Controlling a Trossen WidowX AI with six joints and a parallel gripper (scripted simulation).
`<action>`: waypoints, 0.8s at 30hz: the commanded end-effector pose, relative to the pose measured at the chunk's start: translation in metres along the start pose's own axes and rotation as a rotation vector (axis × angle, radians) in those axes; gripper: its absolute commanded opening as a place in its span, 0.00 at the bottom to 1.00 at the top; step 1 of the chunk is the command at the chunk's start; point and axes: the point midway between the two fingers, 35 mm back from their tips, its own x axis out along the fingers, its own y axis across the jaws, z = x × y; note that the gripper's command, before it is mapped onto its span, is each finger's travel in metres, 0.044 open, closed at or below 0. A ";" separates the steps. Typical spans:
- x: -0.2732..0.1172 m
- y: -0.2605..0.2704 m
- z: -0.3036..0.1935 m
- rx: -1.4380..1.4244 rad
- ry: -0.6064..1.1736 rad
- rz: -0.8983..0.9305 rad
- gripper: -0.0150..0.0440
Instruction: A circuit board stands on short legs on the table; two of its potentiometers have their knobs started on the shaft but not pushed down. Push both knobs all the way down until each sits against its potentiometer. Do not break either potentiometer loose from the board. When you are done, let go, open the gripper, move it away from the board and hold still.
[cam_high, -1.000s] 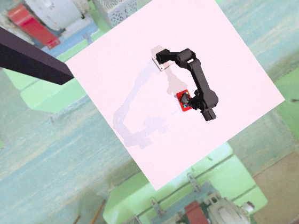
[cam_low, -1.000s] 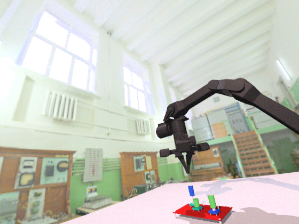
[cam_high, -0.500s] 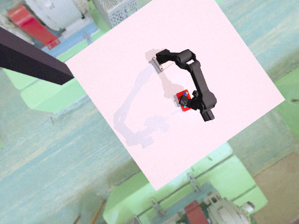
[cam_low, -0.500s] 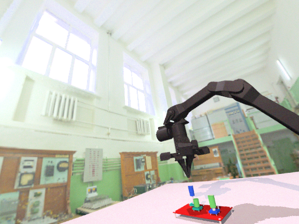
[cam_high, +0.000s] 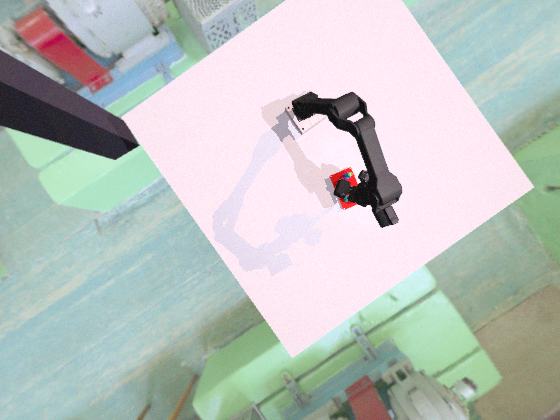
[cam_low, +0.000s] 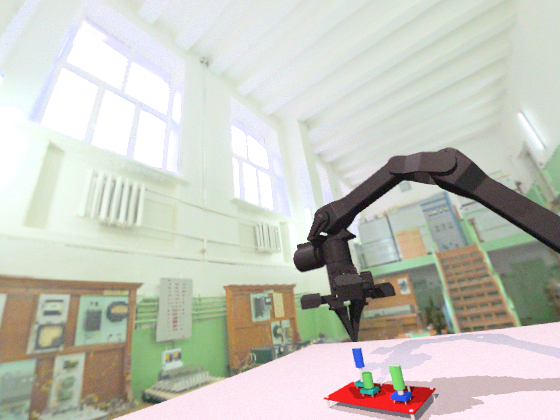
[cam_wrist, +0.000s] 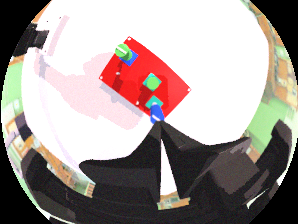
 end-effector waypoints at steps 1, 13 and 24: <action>0.007 0.001 0.000 -0.005 0.003 0.003 0.25; 0.008 0.001 0.000 -0.005 0.003 0.003 0.25; 0.011 0.001 0.000 -0.005 0.003 0.003 0.25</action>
